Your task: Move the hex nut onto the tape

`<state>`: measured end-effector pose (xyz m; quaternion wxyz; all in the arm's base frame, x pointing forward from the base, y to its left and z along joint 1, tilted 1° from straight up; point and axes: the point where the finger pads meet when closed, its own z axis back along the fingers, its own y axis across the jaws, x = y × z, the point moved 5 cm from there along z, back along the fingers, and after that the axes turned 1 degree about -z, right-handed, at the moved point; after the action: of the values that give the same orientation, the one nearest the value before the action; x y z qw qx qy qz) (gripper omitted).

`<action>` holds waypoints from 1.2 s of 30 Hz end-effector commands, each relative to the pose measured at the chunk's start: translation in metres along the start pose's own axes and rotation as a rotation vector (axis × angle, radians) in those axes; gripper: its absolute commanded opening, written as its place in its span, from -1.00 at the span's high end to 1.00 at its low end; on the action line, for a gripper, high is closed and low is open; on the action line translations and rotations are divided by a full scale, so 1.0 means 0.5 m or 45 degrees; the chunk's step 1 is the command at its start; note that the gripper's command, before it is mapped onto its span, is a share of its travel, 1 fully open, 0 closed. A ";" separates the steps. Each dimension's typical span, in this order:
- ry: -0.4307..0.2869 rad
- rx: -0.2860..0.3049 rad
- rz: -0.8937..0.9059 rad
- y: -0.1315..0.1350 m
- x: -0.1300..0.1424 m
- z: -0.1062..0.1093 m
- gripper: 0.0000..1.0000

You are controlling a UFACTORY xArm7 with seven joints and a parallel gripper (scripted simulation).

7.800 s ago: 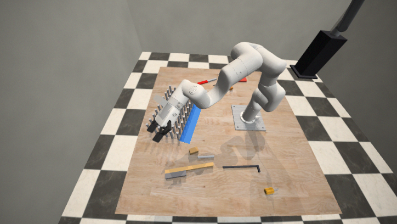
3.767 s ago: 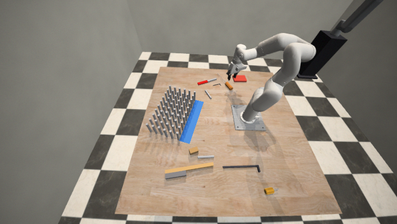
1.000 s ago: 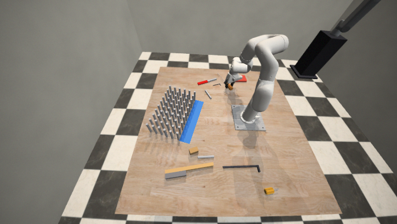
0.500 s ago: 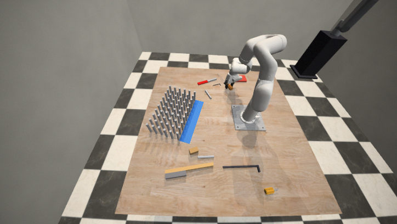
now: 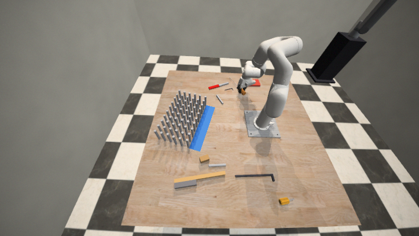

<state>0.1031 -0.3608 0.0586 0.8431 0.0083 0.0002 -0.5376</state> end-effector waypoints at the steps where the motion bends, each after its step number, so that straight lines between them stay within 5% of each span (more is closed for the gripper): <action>1: -0.005 0.000 0.000 0.000 0.003 0.002 1.00; 36: -0.005 0.000 0.000 0.000 0.003 0.016 1.00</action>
<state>0.1030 -0.3606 0.0620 0.8432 0.0087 0.0004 -0.5376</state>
